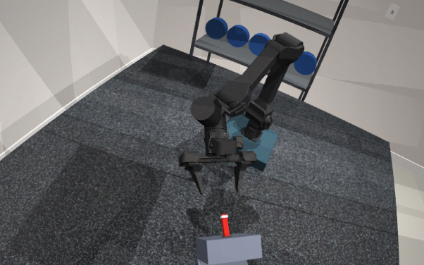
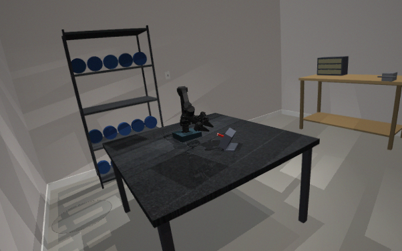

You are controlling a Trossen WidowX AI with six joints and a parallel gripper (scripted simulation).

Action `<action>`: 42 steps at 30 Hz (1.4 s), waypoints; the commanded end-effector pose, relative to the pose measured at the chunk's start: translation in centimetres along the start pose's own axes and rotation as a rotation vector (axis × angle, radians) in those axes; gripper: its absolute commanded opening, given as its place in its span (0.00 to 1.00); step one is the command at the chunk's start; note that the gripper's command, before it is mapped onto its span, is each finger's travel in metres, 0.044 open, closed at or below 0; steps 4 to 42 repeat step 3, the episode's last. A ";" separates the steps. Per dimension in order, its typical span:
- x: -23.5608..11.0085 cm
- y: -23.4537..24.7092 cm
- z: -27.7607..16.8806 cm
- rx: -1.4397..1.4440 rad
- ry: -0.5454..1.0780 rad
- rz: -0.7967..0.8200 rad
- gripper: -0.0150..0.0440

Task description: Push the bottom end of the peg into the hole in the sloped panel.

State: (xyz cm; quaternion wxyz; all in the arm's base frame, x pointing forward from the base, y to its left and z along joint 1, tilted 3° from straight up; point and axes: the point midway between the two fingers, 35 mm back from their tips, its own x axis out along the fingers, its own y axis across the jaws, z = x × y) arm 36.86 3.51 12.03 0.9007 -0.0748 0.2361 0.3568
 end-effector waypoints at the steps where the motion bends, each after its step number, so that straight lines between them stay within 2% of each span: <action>1: -0.7 0.0 0.0 -0.001 -0.001 0.004 1.00; 42: -1.0 0.0 0.0 -0.001 -0.001 0.004 1.00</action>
